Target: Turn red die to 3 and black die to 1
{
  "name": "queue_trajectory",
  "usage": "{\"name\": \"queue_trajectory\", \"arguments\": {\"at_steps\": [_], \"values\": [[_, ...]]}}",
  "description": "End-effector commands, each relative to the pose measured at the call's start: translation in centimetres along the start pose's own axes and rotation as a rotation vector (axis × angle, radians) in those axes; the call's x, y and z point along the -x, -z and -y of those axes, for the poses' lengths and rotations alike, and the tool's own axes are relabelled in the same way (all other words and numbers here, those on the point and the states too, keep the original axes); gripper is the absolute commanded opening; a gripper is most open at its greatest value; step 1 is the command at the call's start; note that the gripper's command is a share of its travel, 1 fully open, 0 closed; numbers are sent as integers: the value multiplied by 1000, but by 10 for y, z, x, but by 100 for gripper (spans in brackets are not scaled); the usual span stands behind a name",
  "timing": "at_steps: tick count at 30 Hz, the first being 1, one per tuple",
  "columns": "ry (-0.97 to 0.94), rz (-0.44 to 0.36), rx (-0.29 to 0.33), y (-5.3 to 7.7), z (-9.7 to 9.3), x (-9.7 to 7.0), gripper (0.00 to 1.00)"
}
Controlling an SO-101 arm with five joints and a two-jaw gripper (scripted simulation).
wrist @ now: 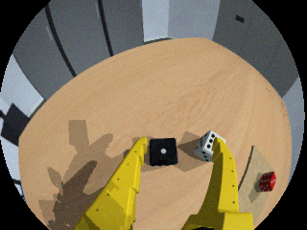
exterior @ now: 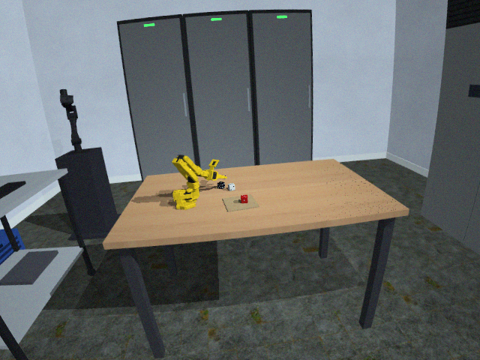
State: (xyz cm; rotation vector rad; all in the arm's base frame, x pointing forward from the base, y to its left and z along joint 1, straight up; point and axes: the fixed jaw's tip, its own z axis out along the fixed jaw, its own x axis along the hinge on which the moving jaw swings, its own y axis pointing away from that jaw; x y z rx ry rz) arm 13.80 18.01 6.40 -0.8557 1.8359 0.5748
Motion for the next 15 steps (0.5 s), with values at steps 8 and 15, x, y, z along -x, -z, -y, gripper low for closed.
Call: {"name": "queue_trajectory", "arguments": {"at_steps": [8, 15], "values": [[6, 106, -7, 2, 2, 24, 36], [6, 295, -6, 15, 1, 60, 35]]}}
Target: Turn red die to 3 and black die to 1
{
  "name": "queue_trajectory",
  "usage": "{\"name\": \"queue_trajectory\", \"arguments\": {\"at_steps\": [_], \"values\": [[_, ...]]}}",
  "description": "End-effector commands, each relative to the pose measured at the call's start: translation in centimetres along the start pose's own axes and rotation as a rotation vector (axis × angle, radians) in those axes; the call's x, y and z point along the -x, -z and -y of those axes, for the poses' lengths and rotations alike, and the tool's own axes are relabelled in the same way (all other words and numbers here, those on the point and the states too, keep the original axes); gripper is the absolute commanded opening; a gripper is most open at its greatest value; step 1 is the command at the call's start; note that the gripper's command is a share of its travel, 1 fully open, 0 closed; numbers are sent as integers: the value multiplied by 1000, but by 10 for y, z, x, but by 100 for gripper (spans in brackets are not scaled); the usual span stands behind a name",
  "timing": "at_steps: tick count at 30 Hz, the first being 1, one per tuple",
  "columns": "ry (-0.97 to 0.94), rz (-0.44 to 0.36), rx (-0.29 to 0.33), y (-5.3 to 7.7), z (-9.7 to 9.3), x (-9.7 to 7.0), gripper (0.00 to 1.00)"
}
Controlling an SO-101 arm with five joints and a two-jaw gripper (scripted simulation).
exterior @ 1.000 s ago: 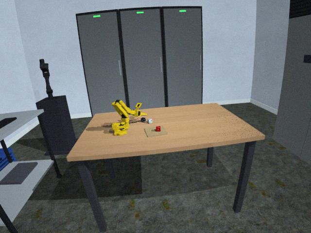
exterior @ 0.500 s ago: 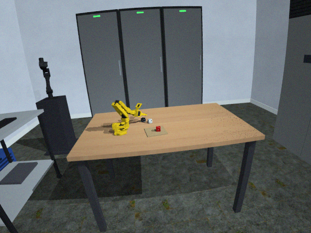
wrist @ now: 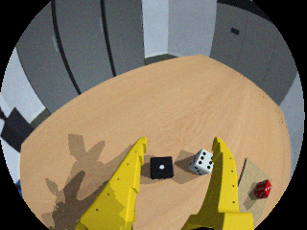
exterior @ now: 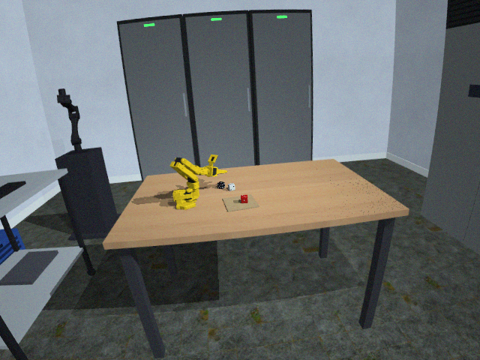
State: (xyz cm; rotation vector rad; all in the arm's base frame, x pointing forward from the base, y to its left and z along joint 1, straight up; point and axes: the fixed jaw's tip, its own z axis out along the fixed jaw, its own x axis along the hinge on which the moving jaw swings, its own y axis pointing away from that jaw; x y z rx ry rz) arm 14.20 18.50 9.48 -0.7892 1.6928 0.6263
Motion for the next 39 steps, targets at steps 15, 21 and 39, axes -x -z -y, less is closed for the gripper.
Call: {"name": "queue_trajectory", "arguments": {"at_steps": [15, 21, 39], "values": [[8, 386, -6, 24, 1, 78, 35], [8, 387, -6, 24, 1, 78, 35], [6, 277, -2, 14, 0, 80, 35]]}}
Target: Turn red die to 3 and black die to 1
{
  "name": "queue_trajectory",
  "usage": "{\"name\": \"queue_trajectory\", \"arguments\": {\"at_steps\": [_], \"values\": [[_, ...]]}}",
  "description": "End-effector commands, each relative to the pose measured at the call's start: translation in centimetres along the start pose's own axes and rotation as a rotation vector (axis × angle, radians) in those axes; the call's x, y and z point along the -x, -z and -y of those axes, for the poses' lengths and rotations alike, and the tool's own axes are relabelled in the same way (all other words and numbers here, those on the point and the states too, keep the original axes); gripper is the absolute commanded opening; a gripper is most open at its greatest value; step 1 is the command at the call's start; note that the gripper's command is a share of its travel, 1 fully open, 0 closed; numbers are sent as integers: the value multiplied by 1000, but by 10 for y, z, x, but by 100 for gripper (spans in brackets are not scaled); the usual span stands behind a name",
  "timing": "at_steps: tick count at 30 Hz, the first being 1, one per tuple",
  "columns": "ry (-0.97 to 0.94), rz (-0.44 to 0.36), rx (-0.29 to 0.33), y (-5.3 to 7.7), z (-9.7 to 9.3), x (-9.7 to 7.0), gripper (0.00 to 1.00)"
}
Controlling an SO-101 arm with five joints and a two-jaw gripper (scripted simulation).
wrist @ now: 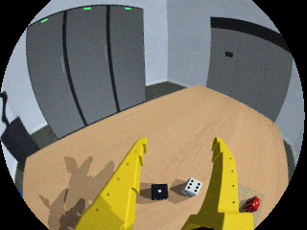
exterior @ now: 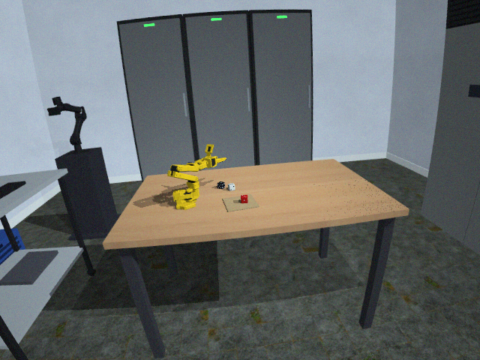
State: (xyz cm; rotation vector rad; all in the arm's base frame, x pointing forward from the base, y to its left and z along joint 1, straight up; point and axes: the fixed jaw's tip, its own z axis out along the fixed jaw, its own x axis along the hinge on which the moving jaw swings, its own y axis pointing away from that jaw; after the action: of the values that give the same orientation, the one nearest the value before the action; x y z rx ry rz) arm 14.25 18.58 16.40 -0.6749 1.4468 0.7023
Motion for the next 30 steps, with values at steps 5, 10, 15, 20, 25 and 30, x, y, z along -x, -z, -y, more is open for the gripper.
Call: {"name": "queue_trajectory", "arguments": {"at_steps": [5, 10, 15, 20, 25, 30], "values": [[5, -85, -1, -13, 0, 11, 35], [4, -204, 3, -20, -1, 10, 35], [3, -285, 6, -24, -2, 9, 35], [3, -430, 10, -27, -4, 7, 35], [3, -578, 13, -26, -5, 5, 35], [4, -691, 16, -24, -7, 3, 35]]}}
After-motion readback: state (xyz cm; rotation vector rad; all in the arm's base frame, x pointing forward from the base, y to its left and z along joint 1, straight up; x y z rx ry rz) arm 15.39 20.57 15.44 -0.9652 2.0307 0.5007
